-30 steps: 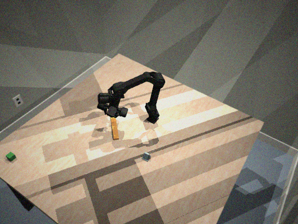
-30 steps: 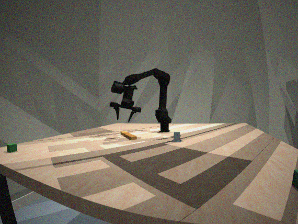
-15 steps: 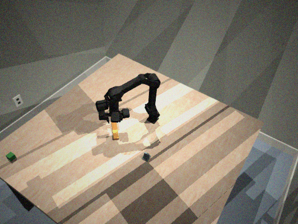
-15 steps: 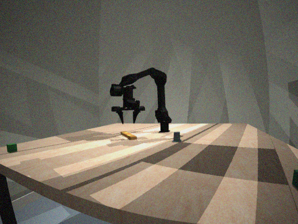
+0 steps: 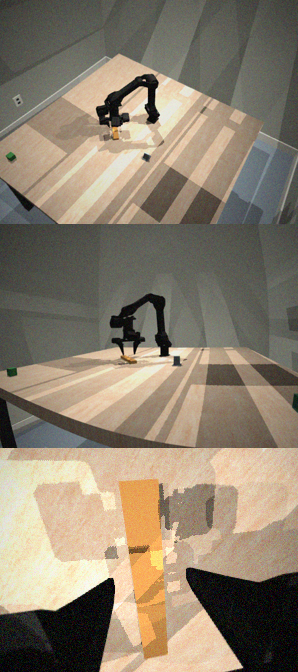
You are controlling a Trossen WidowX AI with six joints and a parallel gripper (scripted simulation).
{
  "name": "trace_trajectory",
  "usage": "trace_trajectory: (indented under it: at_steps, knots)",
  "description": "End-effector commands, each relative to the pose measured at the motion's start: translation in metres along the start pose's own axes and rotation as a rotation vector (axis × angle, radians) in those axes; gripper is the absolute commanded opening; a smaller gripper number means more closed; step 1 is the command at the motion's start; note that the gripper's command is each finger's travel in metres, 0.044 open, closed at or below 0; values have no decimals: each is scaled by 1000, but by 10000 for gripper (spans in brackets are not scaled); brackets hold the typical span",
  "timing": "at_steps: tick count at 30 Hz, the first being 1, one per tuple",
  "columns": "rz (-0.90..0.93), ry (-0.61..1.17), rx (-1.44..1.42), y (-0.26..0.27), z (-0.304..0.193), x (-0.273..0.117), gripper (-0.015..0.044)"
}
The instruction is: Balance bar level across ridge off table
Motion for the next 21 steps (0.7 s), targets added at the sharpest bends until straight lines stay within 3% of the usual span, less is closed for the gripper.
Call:
trace_trajectory:
  at_steps: [1,21]
  knots:
    - [5,-6,-4,0,1,7,315]
    - [5,-6,-4,0,1,32,315]
Point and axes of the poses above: the point midway between the two fingers, 35 mm back from their tips, its own x axis out along the fingers, its own y axis across the jaws, z = x × y, the point moved 7 cm from there along -x, back along the fingers, and after that the axes turned 9 degrees about -x, right-handed, at the moved point
